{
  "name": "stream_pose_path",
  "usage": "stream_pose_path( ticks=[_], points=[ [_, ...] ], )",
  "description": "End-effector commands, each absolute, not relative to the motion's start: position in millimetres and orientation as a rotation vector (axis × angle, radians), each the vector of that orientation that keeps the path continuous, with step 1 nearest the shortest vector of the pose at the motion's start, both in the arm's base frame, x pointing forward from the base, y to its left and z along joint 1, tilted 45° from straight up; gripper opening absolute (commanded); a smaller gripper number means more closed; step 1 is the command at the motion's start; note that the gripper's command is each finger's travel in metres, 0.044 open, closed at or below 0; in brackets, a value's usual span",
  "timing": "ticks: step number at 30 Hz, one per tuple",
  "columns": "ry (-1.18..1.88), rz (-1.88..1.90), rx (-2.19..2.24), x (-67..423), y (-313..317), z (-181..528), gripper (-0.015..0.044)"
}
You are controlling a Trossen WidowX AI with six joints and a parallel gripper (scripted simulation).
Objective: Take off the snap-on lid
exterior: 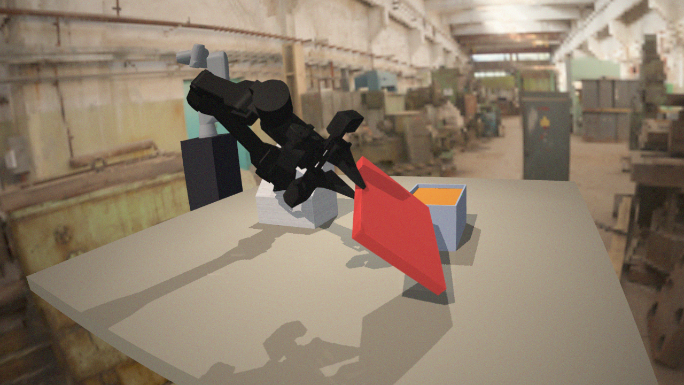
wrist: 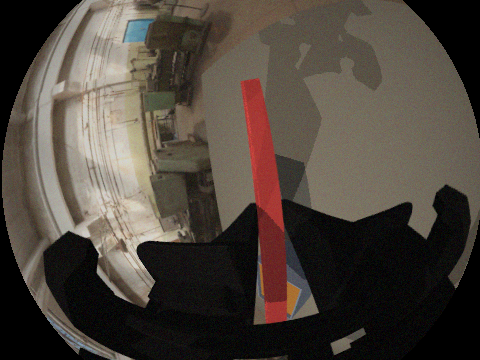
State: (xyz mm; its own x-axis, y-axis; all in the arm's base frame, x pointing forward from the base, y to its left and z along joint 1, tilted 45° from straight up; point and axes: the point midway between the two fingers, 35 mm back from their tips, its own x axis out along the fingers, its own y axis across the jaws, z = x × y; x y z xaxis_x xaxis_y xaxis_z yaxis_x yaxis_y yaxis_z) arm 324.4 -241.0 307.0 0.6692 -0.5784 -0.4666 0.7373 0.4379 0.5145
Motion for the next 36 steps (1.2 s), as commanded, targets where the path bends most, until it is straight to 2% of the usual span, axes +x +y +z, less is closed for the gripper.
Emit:
stream_pose_path(
  ticks=[1,36],
  points=[
    [0.236,-0.814,0.756,326,-242,305,0.0000],
    [0.236,-0.814,0.754,322,-261,286,0.0000]
  ],
)
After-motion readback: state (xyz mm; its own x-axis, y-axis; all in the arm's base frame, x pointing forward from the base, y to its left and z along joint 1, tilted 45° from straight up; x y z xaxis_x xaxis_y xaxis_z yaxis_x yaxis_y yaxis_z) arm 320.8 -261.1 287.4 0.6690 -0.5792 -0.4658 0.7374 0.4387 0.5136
